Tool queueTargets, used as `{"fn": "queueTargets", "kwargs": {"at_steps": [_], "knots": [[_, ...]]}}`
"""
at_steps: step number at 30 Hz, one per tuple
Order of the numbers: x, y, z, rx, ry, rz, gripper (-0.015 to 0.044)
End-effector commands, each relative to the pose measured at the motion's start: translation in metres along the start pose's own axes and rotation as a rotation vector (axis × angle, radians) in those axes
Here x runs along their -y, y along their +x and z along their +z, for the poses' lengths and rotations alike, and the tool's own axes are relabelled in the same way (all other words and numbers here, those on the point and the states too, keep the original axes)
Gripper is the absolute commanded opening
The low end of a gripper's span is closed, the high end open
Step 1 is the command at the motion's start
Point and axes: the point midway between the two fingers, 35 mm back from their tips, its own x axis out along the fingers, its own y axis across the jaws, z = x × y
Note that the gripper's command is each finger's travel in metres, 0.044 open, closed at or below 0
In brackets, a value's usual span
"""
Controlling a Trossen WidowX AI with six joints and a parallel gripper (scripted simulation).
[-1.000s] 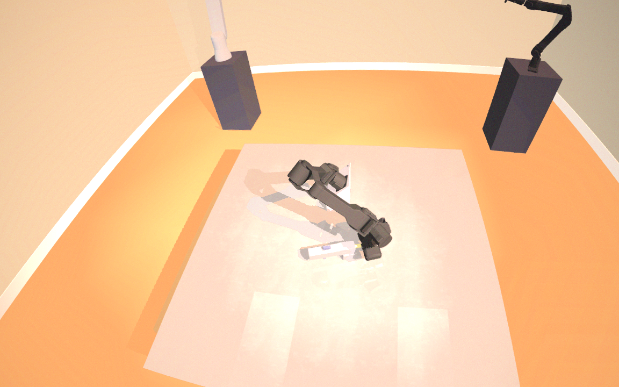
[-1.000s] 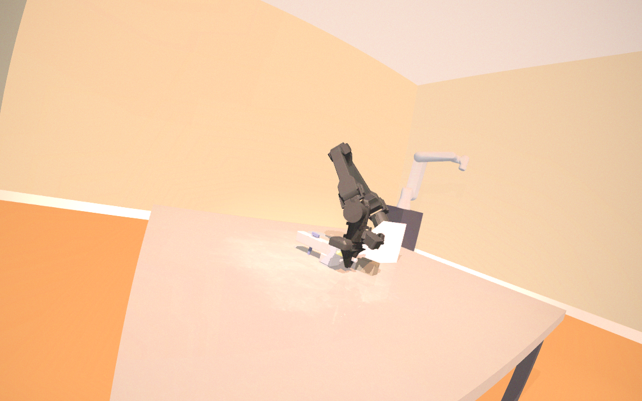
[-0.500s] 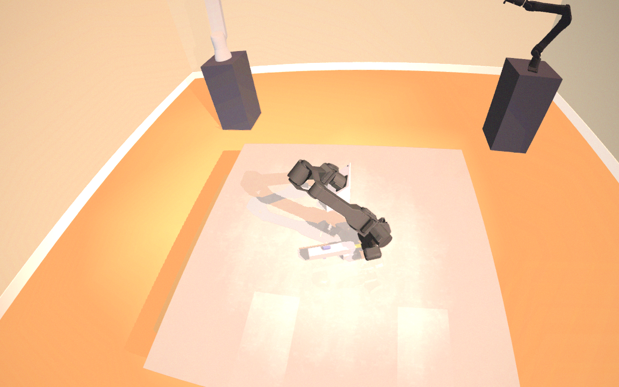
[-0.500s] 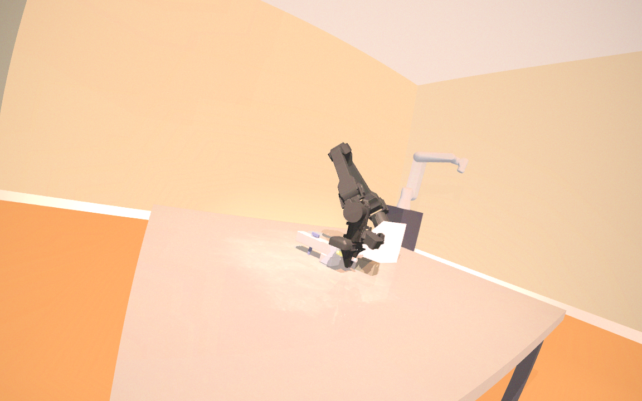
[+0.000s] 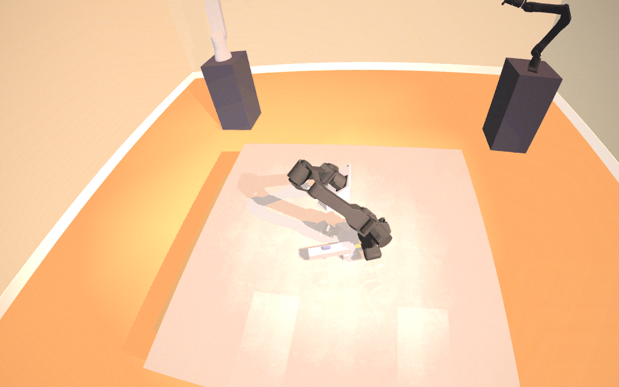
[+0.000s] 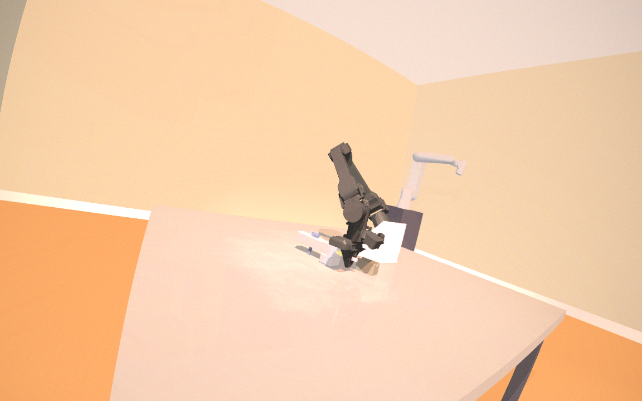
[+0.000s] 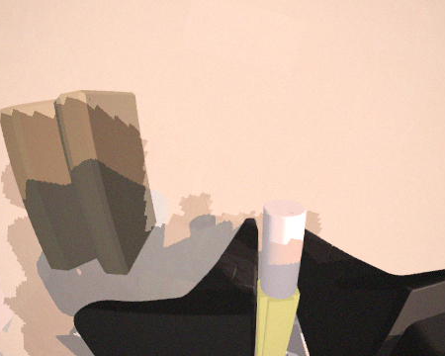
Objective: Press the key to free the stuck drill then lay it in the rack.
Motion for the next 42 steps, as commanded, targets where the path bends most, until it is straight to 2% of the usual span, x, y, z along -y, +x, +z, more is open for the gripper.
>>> {"fn": "queueTargets", "kwargs": {"at_steps": [1,42], "knots": [[-0.002,0.000,-0.001,-0.002,0.000,0.004,0.0000],[0.002,0.000,0.046,0.000,0.001,0.002,0.0000]]}}
